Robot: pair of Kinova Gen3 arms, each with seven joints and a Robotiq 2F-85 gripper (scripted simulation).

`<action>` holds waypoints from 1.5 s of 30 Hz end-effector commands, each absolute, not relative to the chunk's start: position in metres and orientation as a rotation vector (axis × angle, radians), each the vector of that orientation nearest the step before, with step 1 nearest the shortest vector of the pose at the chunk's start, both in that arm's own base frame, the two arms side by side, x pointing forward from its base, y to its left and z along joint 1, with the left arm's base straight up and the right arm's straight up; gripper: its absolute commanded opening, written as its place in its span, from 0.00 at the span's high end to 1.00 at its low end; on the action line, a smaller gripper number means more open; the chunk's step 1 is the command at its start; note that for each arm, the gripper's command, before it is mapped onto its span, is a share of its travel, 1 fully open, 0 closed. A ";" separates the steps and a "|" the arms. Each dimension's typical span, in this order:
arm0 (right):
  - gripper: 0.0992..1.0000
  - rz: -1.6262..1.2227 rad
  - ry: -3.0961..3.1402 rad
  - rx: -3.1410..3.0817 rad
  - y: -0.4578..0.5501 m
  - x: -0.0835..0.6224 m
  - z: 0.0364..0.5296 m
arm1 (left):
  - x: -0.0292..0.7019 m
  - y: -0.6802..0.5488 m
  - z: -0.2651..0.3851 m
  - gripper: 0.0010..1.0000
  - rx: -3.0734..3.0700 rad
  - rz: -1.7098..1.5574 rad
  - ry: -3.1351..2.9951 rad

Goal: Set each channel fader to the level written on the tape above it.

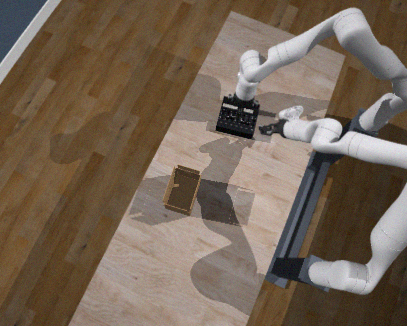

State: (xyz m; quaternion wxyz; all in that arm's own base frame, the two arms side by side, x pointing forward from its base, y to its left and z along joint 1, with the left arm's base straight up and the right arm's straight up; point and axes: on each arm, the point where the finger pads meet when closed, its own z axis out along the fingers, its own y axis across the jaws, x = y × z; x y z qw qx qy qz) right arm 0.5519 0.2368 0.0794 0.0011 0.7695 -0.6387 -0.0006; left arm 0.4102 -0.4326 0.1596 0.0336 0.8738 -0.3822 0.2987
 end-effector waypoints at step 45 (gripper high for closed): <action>1.00 0.000 -2.007 2.417 0.259 0.548 0.081 | 0.411 -0.433 0.161 0.00 2.686 0.921 -1.174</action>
